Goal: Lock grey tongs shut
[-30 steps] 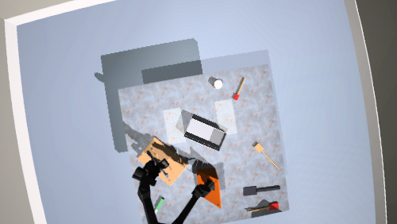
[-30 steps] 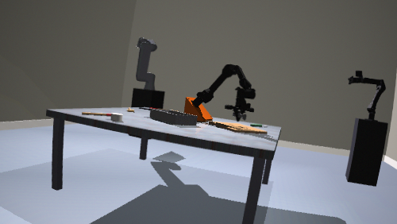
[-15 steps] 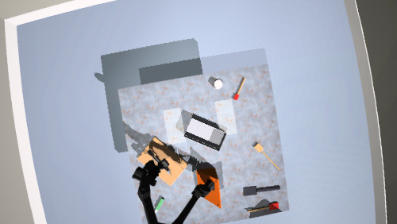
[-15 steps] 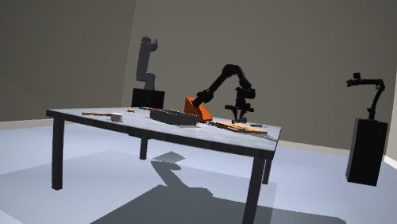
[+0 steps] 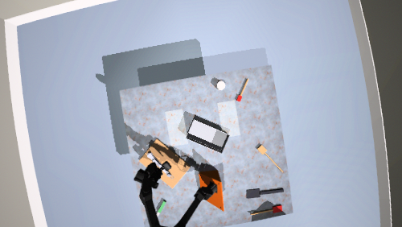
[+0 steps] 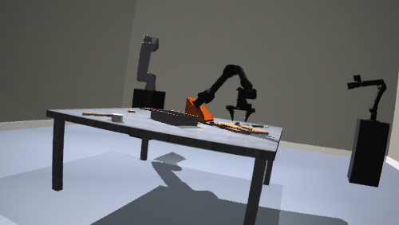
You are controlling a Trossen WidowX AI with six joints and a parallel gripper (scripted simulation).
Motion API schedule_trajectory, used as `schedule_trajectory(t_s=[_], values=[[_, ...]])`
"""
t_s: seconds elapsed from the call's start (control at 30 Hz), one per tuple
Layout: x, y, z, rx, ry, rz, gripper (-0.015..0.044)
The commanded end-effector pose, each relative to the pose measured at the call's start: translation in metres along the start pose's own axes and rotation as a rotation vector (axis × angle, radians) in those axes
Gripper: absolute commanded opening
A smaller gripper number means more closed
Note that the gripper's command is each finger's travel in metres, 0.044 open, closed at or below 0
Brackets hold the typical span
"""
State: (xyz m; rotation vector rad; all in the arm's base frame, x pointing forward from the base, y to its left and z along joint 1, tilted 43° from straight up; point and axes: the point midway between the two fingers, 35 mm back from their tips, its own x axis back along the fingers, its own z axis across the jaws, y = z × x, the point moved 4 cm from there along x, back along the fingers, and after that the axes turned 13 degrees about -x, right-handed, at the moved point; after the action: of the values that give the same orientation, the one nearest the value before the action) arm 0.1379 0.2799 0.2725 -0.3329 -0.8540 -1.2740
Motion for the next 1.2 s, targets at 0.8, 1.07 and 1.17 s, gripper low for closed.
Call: schedule_trajectory(t_s=[0.8, 1.07, 1.17], values=[[0.120, -0.132, -0.065, -0.007, -0.021, -0.014, 0.0440], [0.152, -0.133, -0.055, -0.010, -0.054, -0.080, 0.0440], [0.152, -0.133, -0.055, -0.010, -0.054, -0.080, 0.0440]])
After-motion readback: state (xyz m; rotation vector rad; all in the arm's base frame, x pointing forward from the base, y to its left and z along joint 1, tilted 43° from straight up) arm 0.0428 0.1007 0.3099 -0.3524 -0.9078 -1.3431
